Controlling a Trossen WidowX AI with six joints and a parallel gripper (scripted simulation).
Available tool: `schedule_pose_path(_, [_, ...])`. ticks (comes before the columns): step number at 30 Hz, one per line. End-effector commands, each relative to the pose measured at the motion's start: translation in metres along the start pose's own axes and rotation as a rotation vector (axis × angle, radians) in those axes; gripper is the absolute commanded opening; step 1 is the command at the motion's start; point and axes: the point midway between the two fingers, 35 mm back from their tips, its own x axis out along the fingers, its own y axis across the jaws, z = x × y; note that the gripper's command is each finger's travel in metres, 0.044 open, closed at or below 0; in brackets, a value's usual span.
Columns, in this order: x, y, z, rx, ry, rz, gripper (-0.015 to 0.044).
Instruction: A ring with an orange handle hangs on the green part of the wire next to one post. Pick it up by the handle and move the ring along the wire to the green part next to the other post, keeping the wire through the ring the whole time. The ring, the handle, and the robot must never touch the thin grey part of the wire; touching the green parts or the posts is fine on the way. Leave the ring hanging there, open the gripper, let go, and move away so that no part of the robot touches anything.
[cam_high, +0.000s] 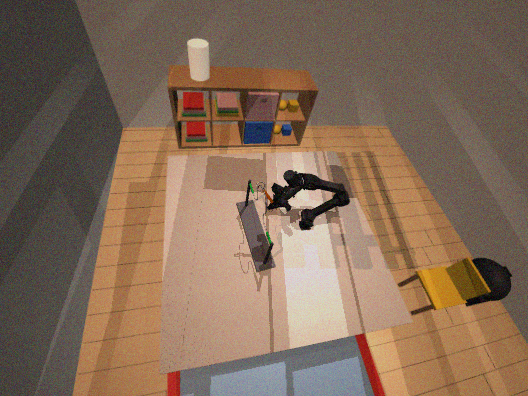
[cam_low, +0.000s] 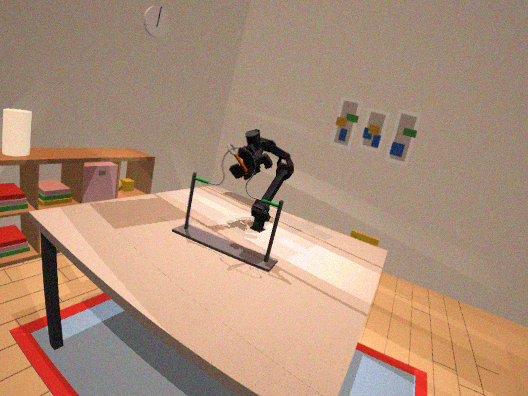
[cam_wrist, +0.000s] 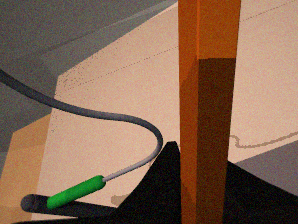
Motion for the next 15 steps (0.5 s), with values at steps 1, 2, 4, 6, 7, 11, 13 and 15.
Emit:
schedule_pose_path(1, [-0.0007,-0.0017,0.0008,-0.055,-0.01,-0.037,-0.015])
schedule_pose_path(2, [-0.0006,-0.0022,0.0008,-0.066,-0.011,-0.045,-0.015])
schedule_pose_path(4, [-0.0006,-0.0033,0.0009,-0.089,-0.015,-0.061,-0.015])
schedule_pose_path(6, [-0.0005,-0.0043,0.001,-0.112,-0.018,-0.077,-0.015])
schedule_pose_path(7, [-0.0005,-0.0048,0.0011,-0.124,-0.02,-0.085,-0.015])
schedule_pose_path(11, [-0.0004,-0.0069,0.0014,-0.17,-0.026,-0.116,-0.015])
schedule_pose_path(13, [-0.0005,-0.0079,0.0016,-0.193,-0.03,-0.132,-0.015])
schedule_pose_path(15, [-0.0005,-0.009,0.0018,-0.216,-0.033,-0.148,-0.015])
